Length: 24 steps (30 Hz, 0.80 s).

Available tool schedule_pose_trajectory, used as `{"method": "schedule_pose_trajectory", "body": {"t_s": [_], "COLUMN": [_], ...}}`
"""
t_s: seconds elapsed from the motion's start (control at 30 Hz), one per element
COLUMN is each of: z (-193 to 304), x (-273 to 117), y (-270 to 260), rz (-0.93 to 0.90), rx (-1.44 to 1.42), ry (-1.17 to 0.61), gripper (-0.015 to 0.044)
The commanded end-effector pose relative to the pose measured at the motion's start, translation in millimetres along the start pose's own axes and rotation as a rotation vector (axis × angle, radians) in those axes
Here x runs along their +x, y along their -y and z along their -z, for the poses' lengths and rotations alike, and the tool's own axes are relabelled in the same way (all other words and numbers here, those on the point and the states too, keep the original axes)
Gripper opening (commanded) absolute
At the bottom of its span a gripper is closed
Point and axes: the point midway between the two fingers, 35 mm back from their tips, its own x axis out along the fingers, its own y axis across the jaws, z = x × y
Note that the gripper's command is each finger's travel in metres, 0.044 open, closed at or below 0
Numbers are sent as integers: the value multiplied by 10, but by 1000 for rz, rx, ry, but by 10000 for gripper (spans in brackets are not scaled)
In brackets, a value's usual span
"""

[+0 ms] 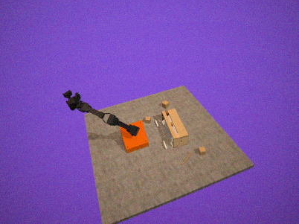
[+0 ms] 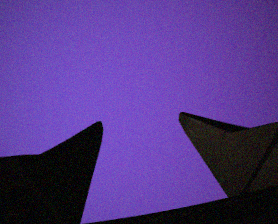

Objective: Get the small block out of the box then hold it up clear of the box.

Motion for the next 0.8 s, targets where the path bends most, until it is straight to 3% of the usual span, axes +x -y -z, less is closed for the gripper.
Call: {"method": "schedule_pose_trajectory", "body": {"t_s": [0.0,0.33,0.77], "z": [-28,-1483,-3399], "x": [-3,-355,-1397], "y": [-13,-553,-744], "rz": [-1,-26,3], "rx": [2,118,290], "ry": [5,263,594], "gripper": [400,400,400]}}
